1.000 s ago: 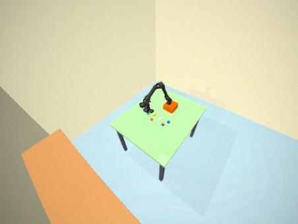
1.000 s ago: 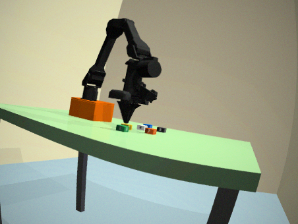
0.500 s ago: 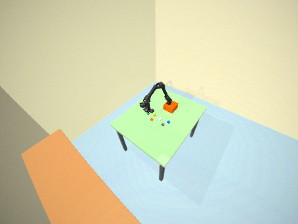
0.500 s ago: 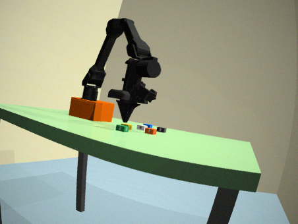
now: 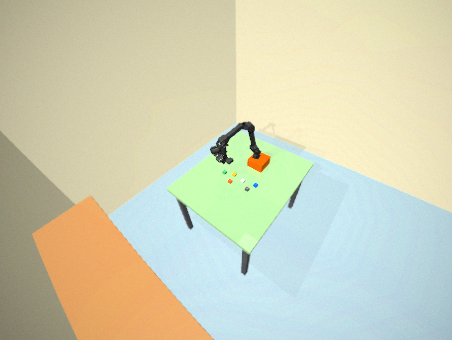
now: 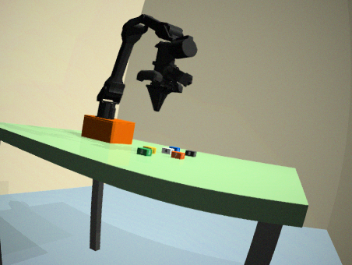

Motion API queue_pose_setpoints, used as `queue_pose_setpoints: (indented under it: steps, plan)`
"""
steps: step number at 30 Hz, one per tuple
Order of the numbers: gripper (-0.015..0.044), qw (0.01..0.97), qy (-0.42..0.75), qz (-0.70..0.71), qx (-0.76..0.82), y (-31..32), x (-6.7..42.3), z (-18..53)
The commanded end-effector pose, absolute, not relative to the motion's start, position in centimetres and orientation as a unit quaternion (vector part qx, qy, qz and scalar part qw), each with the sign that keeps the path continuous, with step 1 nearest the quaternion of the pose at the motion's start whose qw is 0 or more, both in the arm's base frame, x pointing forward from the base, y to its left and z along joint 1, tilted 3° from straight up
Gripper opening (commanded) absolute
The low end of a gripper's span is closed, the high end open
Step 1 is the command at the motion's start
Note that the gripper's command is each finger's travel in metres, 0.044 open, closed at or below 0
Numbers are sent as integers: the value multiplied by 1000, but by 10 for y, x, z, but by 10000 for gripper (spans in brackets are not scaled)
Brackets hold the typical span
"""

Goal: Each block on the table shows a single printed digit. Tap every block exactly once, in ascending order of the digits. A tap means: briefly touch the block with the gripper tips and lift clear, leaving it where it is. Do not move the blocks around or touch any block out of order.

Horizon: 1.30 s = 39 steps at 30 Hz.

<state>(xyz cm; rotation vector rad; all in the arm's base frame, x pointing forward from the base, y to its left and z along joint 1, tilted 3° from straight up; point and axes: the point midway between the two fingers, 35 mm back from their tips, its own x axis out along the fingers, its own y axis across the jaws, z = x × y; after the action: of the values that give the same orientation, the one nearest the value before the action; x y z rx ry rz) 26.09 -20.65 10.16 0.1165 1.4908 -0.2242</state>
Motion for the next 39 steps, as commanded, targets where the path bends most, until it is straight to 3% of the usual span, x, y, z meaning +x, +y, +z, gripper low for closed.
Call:
queue_pose_setpoints:
  steps: [1, 9, 17, 23, 28, 39]
  plan:
    - [20, 724, 681, -93, 54, -178, 281, 99]
    - [20, 724, 681, -89, 58, -62, 335, 95]
    - [20, 725, 680, -87, 61, 57, 344, 91]
    - [20, 725, 680, -87, 61, 60, 344, 88]
    - [20, 725, 680, -87, 60, 56, 348, 13]
    - [20, 725, 680, -87, 60, 56, 348, 8]
